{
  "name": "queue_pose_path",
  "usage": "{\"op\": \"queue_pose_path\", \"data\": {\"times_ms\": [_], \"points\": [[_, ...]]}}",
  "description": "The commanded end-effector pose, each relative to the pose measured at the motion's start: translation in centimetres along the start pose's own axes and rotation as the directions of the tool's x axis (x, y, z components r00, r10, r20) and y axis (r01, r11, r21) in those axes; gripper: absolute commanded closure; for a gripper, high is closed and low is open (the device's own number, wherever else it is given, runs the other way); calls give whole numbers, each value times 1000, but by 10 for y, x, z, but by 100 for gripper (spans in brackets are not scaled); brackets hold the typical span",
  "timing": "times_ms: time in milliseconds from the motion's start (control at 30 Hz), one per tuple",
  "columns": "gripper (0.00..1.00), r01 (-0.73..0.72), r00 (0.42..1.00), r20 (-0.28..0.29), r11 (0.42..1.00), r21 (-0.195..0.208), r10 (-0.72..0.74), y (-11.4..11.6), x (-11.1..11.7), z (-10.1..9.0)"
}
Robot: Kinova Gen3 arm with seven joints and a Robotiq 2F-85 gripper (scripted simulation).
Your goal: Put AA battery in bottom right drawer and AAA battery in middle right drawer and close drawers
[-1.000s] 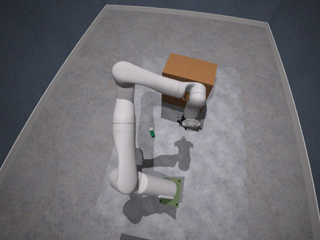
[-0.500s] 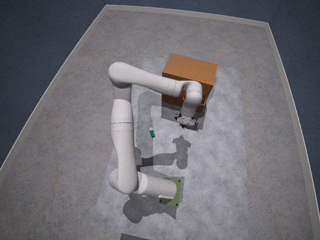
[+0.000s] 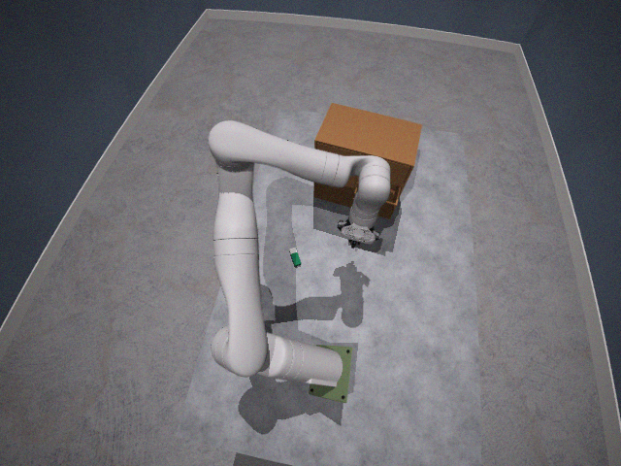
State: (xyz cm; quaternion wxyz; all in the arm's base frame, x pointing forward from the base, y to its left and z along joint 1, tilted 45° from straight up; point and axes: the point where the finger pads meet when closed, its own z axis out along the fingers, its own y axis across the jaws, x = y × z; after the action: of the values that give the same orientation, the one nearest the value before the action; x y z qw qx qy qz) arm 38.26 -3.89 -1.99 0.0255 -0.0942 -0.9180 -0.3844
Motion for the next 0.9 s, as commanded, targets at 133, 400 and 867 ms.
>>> {"op": "queue_pose_path", "data": {"times_ms": [133,400,867], "points": [[95,0,1000,2,1000,1,0,0,0,-2],[95,0,1000,1,1000,1,0,0,-1,-12],[95,0,1000,1,1000,1,0,0,-1,-66]]}}
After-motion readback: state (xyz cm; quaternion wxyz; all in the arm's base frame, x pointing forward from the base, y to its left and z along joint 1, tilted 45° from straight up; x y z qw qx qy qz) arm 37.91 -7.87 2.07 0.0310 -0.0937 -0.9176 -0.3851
